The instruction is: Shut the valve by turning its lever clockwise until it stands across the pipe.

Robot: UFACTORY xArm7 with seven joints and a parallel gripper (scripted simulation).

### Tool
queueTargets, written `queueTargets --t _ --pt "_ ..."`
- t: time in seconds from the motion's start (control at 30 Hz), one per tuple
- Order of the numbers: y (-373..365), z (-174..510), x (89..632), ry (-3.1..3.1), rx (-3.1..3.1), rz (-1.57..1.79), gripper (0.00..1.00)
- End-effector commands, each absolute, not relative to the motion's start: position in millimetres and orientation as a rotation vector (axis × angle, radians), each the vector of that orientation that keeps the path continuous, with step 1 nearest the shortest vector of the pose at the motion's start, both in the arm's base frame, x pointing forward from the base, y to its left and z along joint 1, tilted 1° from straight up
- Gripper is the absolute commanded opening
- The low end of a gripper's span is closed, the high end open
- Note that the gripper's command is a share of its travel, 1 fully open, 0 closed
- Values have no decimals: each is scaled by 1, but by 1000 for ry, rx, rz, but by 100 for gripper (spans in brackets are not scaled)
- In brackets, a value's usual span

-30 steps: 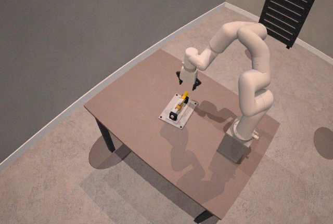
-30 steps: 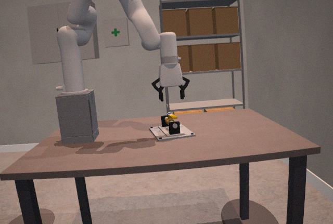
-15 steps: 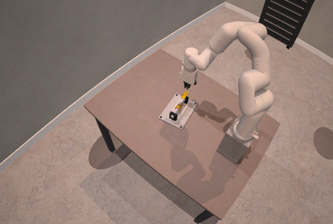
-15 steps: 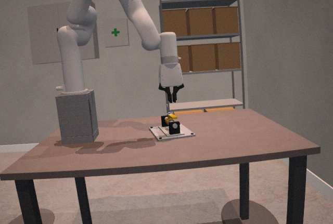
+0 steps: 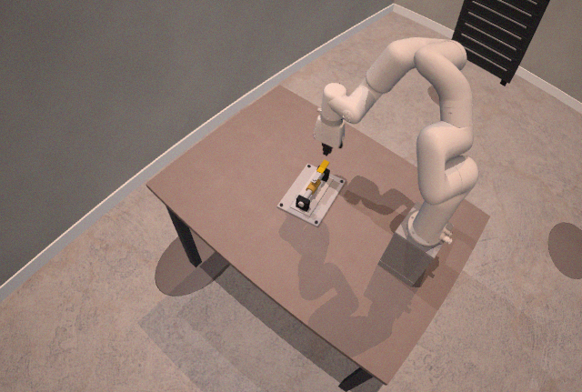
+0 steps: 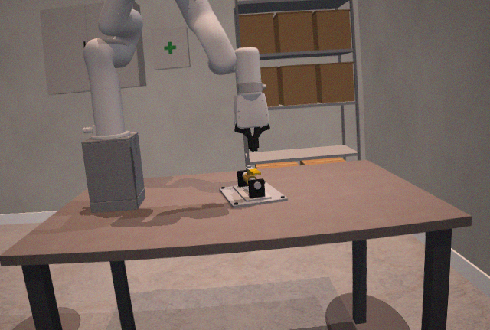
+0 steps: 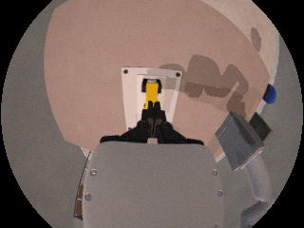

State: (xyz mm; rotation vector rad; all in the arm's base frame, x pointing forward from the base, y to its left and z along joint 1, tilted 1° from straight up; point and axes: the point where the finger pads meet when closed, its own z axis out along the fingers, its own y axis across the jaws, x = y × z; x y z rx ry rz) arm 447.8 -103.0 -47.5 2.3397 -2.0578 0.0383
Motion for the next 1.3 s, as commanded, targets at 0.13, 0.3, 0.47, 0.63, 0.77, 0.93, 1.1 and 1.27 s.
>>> queueTargets --t 0.13,0.3,0.47,0.63,0.77,0.93,1.1,1.27 --pt "-103 -46 449 -2059 2341 44 0" --pt "-103 -46 449 -2059 2341 44 0" --pt "-103 -46 449 -2059 2341 44 0" --pt "-103 -46 449 -2059 2341 44 68" --pt "-103 -46 449 -2059 2341 44 68" --pt "-103 -46 449 -2059 2341 44 68" --pt "-103 -46 449 -2059 2341 44 68" --pt "-103 -46 449 -2059 2341 44 68"
